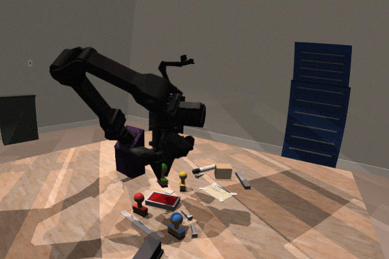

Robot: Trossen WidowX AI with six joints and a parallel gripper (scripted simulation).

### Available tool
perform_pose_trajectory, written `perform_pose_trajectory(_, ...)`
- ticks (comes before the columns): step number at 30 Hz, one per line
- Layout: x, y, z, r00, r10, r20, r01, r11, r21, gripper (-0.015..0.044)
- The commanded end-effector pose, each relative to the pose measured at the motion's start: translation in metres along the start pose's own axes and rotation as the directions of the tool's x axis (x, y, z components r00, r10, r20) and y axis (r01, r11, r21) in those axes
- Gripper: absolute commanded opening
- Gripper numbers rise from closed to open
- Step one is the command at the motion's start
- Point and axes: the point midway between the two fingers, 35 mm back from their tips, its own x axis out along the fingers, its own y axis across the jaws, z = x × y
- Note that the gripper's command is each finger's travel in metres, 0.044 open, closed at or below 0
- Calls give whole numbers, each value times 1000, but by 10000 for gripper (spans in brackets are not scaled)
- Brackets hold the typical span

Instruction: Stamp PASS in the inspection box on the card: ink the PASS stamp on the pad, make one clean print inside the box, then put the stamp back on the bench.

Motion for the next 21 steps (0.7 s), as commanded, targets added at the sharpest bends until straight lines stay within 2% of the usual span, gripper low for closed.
perform_pose_trajectory(1, -6, 0, 1, 1000, 6, 5, -6, 1000, 8, 0)
perform_pose_trajectory(21, -16, 59, 53, 1000, 16, 8, -16, 998, -67, 0)
